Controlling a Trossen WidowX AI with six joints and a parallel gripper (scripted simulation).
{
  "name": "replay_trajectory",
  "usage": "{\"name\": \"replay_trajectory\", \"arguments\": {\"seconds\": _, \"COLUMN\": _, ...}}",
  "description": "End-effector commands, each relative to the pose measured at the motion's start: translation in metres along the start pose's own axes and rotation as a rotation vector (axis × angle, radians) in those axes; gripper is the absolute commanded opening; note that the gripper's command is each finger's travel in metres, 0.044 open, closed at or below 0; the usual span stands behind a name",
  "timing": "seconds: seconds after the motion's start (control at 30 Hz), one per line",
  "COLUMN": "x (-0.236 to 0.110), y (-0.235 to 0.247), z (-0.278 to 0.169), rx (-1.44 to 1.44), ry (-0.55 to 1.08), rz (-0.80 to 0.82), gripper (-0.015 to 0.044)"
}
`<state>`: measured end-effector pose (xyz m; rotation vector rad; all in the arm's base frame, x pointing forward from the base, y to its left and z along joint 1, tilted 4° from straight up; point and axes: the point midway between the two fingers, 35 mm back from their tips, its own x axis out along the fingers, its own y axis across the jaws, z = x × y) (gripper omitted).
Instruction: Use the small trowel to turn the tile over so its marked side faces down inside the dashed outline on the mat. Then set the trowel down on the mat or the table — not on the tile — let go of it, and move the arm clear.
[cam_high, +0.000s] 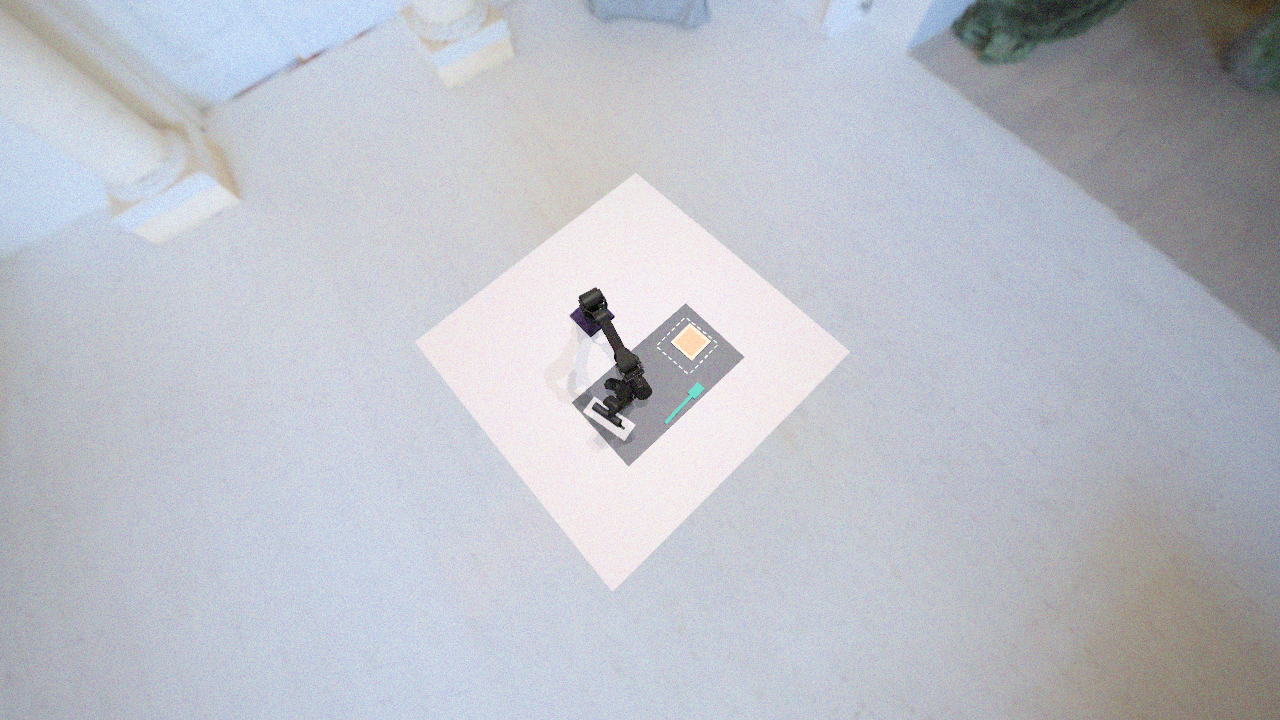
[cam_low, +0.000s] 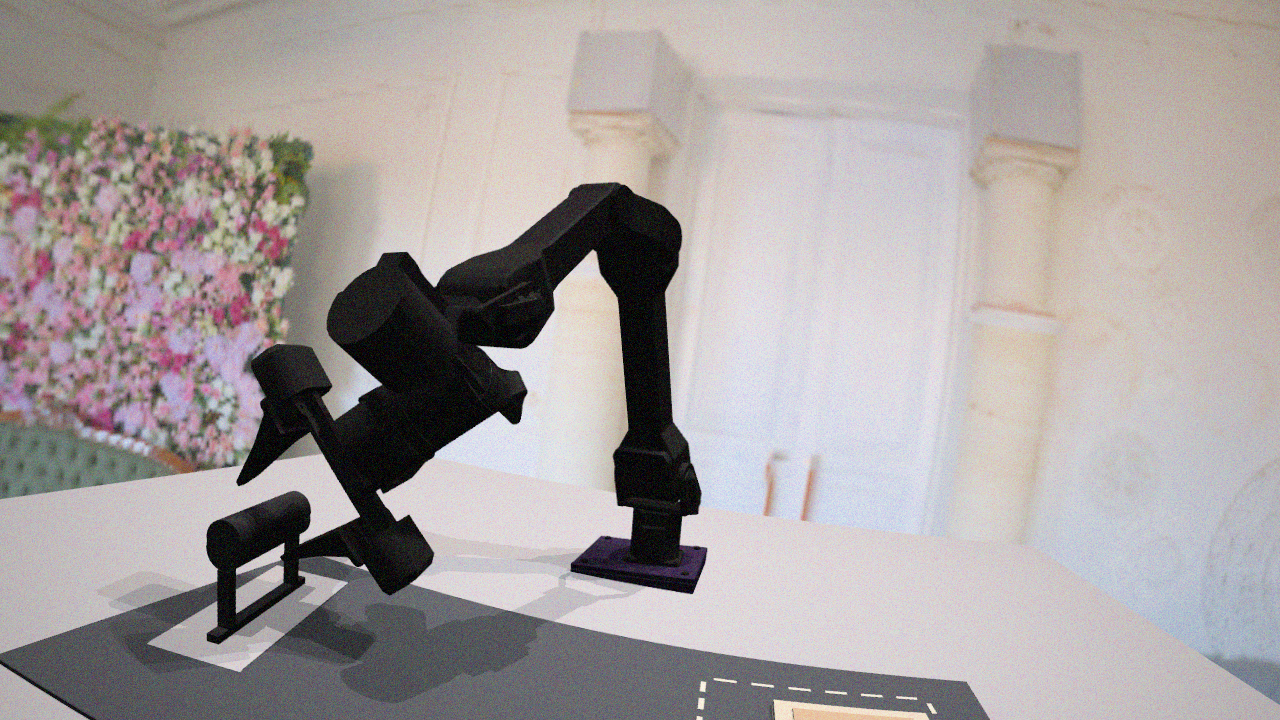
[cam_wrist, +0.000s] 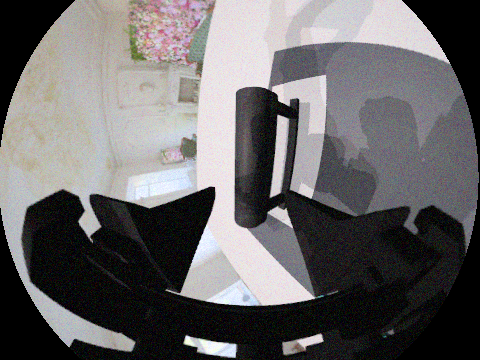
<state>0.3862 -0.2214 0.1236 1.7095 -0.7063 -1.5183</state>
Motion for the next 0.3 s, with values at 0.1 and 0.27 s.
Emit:
{"name": "replay_trajectory", "arguments": {"seconds": 0.1, "x": -0.021, "y": 0.005, "z": 0.005, "rx": -0.007, "ry": -0.002, "rz": -0.003, "gripper": 0.0300}}
{"name": "replay_trajectory", "arguments": {"seconds": 0.27, "x": -0.066, "y": 0.031, "z": 0.025, "rx": -0.029, "ry": 0.008, "rz": -0.009, "gripper": 0.0300}}
